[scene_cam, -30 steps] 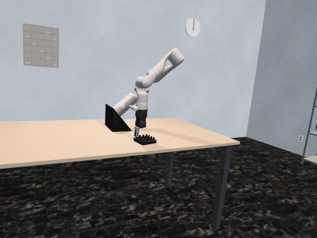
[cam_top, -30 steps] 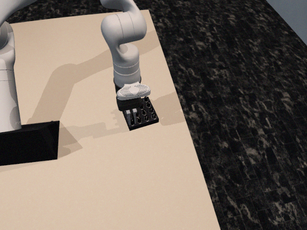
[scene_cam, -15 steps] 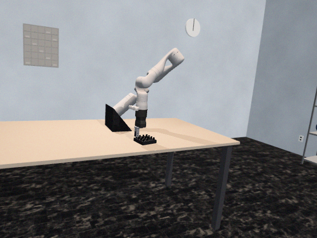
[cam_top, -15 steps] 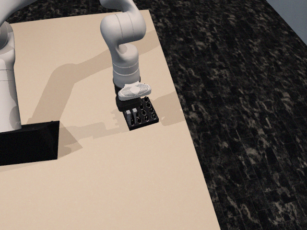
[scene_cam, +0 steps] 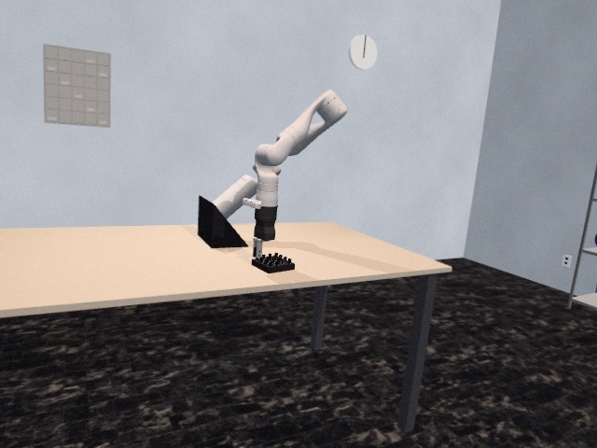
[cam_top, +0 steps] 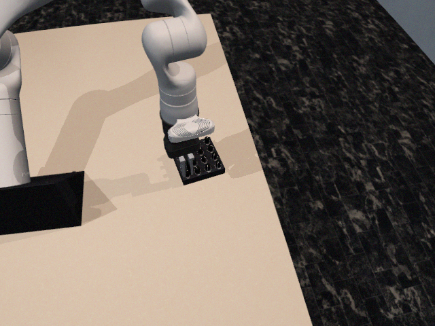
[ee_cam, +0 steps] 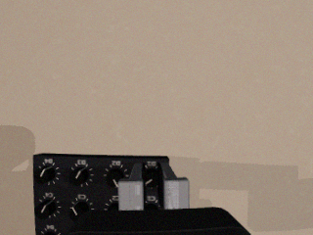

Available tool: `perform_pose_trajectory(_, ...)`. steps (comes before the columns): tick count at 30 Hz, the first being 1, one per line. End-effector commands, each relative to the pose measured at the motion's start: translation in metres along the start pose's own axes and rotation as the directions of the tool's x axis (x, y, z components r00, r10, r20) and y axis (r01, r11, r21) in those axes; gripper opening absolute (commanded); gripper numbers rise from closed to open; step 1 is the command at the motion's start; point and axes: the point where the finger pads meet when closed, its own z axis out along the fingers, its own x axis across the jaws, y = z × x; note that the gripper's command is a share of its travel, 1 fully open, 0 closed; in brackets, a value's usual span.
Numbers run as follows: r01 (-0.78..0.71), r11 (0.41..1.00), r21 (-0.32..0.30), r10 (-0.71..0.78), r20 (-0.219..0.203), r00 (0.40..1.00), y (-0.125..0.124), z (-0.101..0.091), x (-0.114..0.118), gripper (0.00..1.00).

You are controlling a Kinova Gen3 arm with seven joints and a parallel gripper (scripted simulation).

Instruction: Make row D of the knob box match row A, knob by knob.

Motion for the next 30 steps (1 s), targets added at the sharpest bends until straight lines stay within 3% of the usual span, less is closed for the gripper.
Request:
perform_pose_trajectory(1, 0.008, 1.000, 0.009, -0.008, 0.002, 1.000, -0.0027, 0.0012, -0.0012, 0.30)
perform_pose_trajectory(9, 0.008, 1.000, 0.009, -0.008, 0.002, 1.000, -0.0027, 0.0012, -0.0012, 0.30)
perform_pose_trajectory(10, 0.008, 1.000, 0.009, -0.008, 0.002, 1.000, -0.0027, 0.0012, -0.0012, 0.46)
perform_pose_trajectory(30, 0.008, 1.000, 0.009, -0.008, 0.002, 1.000, -0.0027, 0.0011, -0.0012, 0.46)
